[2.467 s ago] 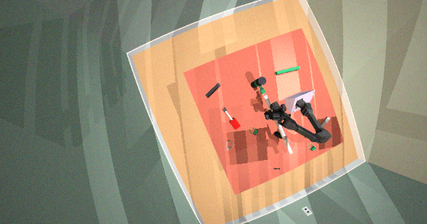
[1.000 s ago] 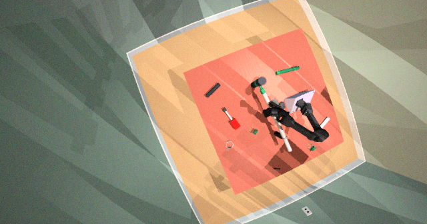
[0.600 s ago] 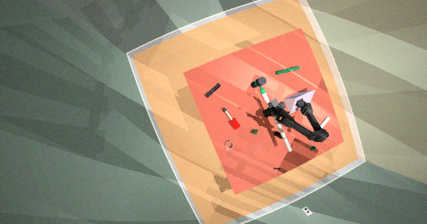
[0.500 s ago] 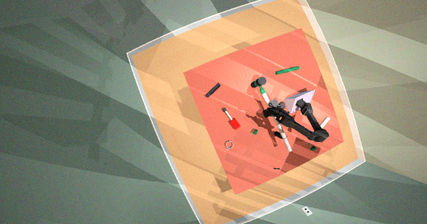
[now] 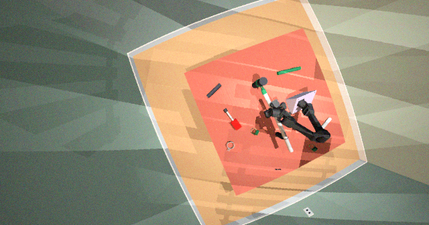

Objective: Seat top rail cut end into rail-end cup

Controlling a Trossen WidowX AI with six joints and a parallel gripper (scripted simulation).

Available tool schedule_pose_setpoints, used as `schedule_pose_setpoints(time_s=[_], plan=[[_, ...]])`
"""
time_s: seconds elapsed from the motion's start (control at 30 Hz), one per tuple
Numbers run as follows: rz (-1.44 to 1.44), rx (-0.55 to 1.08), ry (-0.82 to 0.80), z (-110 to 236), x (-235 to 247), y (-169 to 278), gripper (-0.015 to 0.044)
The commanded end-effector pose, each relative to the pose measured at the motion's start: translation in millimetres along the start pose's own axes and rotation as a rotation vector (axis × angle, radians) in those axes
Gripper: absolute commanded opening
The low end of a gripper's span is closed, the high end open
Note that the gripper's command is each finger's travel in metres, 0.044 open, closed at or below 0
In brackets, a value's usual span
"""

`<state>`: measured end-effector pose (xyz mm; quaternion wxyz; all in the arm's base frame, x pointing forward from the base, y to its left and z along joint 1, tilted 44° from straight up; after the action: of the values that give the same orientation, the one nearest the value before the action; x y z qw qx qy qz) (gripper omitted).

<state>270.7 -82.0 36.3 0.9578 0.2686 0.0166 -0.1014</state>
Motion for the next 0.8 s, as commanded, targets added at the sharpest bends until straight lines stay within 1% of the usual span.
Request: schedule_pose_setpoints(time_s=[0.0, 0.77], plan=[[0.002, -0.009, -0.005, 2.7, 1.3, -1.8, 0.0], [0.003, -0.011, -0.006, 5.2, 3.3, -5.1, 0.0]])
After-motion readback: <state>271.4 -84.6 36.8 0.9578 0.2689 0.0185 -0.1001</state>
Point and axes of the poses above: the point midway between the two fingers, 35 mm back from their tips, its own z axis back along the fingers, its own x axis across the jaws, y = z × x, the point moved 7 cm from there along z, back along the fingers, and after that the axes turned 15 degrees about -z, right-handed, at the moved point
